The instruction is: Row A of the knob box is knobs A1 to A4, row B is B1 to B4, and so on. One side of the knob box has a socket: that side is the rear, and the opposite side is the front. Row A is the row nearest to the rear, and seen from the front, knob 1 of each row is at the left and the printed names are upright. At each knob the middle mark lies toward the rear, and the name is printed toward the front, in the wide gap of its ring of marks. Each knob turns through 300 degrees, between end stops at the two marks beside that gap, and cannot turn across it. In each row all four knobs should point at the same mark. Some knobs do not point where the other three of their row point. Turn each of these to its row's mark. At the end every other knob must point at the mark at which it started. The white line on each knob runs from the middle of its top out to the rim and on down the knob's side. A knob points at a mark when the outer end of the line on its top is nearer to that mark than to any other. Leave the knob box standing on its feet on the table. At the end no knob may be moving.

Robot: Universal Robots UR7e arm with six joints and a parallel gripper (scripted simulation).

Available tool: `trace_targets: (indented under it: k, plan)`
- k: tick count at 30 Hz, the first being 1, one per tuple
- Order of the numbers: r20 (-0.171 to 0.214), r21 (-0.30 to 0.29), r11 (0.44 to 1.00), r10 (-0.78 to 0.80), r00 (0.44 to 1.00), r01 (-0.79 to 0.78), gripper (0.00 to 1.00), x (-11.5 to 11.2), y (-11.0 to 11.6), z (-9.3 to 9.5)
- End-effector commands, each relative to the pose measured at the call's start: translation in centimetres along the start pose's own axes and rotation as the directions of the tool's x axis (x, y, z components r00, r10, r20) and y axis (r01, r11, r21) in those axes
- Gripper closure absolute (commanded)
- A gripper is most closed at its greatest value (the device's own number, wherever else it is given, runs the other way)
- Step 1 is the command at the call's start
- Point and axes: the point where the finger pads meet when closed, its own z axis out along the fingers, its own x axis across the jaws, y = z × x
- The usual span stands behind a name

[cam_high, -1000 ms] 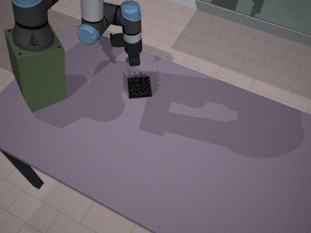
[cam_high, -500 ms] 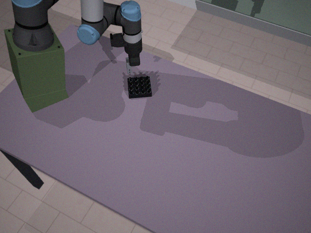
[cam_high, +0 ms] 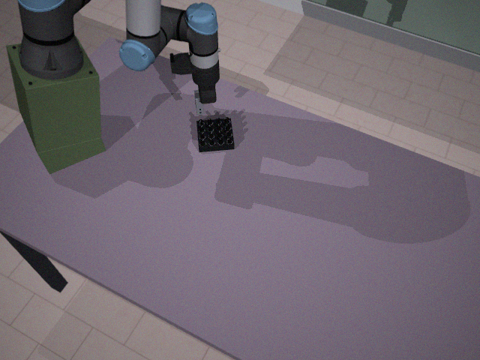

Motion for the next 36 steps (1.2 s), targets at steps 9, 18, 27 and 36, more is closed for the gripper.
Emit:
trace_targets:
  k: [9, 18, 27, 36]
  plan:
    - [0.0, -0.001, 1.0, 0.0, 1.0, 0.0, 0.54, 0.0, 0.0, 1.1]
    - [0.0, -0.001, 1.0, 0.0, 1.0, 0.0, 0.54, -0.1, 0.0, 2.2]
    - [0.0, -0.001, 1.0, 0.0, 1.0, 0.0, 0.54, -0.1, 0.0, 3.1]
    - [0.0, -0.001, 1.0, 0.0, 1.0, 0.0, 0.54, -0.1, 0.0, 3.6]
